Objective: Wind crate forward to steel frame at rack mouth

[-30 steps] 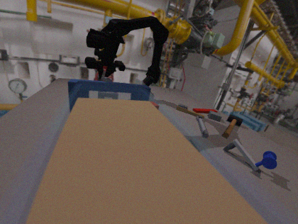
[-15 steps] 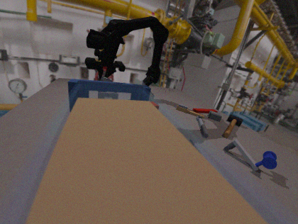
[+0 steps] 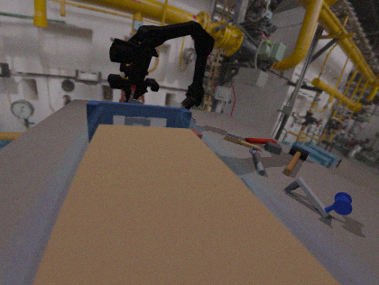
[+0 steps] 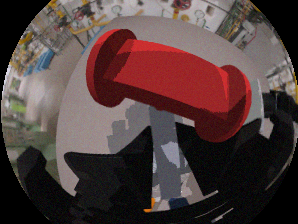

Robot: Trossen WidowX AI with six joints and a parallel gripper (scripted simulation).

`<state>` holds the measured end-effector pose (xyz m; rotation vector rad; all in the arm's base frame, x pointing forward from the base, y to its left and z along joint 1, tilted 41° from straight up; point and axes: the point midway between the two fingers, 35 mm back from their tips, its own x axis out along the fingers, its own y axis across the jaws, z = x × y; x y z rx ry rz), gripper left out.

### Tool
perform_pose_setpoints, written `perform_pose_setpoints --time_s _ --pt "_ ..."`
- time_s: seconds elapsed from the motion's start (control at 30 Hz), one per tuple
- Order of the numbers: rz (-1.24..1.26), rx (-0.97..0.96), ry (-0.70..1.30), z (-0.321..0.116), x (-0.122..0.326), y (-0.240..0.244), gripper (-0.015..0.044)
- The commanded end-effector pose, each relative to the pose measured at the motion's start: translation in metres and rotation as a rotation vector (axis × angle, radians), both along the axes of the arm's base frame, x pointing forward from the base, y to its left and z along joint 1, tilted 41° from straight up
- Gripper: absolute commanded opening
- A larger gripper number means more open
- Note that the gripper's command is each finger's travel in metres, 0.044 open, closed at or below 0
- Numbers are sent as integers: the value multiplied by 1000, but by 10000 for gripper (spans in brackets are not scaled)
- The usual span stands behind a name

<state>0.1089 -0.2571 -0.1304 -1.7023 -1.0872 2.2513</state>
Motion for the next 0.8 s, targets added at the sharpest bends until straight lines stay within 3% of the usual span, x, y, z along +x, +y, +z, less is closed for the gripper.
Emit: perform_pose_setpoints --time_s 0.0,0.77 --pt "-3 -2 2 -1 0 0 0" --pt "-3 -2 2 -4 1 2 0"
